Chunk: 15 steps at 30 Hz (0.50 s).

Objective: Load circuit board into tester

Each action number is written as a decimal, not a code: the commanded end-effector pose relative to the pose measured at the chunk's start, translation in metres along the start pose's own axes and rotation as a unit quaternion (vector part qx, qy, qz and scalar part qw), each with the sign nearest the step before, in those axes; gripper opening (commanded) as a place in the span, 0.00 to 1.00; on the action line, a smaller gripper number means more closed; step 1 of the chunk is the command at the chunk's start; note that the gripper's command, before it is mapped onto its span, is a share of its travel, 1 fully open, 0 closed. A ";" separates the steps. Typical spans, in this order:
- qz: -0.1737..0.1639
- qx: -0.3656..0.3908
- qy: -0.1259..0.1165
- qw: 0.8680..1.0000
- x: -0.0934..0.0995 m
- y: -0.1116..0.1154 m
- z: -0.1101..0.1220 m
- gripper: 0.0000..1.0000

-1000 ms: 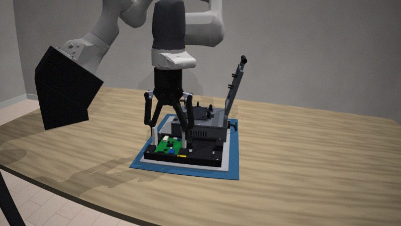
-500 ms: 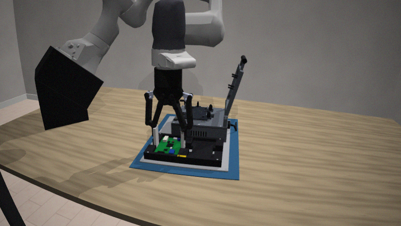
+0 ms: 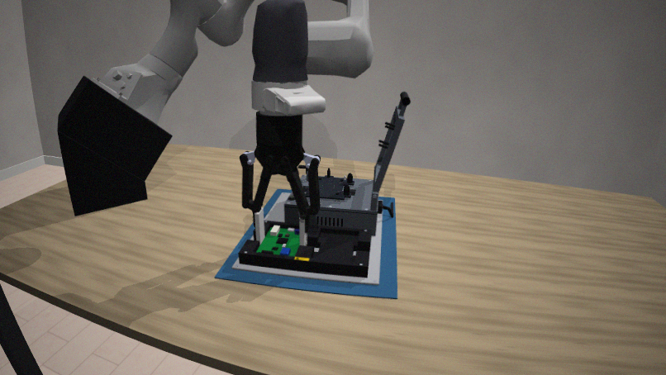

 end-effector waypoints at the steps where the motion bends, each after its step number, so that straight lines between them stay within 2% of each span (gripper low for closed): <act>1: 0.001 0.002 0.000 1.000 -0.001 0.000 -0.001 0.49; 15: 0.001 0.002 0.000 1.000 -0.001 0.000 -0.001 0.47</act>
Point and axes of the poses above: the point where the finger pads meet when closed, its own x axis back along the fingers, its own z axis across the jaws, y = z × x, the point moved 8 cm from there along x, back along the fingers, and after that the axes turned 8 degrees about x, right-handed, at the moved point
